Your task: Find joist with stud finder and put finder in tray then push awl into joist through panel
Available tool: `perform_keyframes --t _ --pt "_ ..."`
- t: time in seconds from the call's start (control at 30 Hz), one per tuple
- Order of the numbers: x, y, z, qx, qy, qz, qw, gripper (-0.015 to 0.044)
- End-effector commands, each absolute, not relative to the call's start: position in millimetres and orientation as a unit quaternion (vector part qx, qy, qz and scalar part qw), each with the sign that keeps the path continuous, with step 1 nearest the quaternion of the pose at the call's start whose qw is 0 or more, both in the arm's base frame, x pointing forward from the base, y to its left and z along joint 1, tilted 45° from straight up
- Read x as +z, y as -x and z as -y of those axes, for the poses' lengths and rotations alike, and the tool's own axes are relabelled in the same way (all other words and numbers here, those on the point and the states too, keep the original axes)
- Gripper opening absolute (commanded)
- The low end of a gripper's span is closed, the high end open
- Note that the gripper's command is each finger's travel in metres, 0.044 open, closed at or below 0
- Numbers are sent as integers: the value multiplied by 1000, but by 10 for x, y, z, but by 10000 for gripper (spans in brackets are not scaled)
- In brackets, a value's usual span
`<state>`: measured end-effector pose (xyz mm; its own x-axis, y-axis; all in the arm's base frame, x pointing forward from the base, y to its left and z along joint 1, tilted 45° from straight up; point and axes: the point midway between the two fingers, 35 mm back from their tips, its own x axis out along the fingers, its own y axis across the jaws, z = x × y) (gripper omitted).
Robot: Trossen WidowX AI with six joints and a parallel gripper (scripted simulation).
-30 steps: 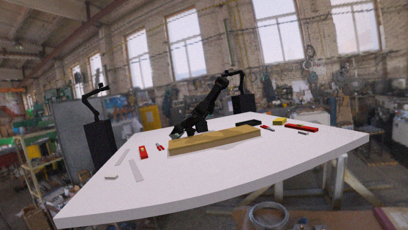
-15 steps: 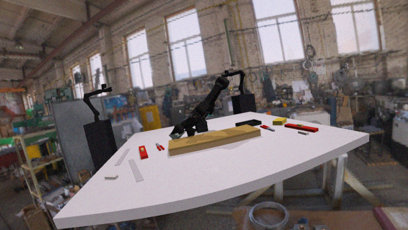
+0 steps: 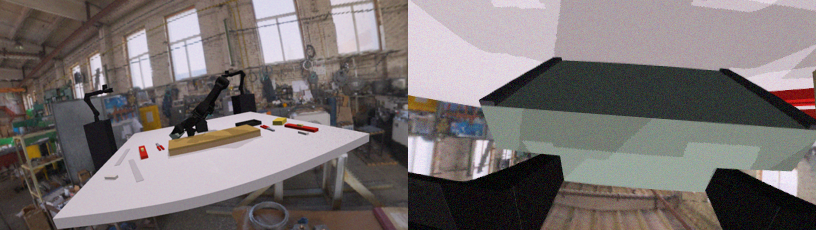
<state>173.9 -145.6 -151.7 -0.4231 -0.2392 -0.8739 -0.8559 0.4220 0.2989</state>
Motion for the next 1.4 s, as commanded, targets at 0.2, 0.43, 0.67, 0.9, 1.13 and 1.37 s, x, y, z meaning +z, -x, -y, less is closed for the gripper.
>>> perform_keyframes --t 0.2,0.43,0.67,0.9,1.13,1.37 --pt "-1525 -1760 1419 399 365 -741 398 379" --pt "-1525 -1760 1419 399 365 -741 398 379" --pt "-1525 -1760 1419 399 365 -741 398 379" --pt "-1516 -1740 1453 393 367 -746 392 379" --pt "-1516 -1740 1453 393 367 -746 392 379" --pt "-1517 -1740 1453 393 367 -746 392 440"
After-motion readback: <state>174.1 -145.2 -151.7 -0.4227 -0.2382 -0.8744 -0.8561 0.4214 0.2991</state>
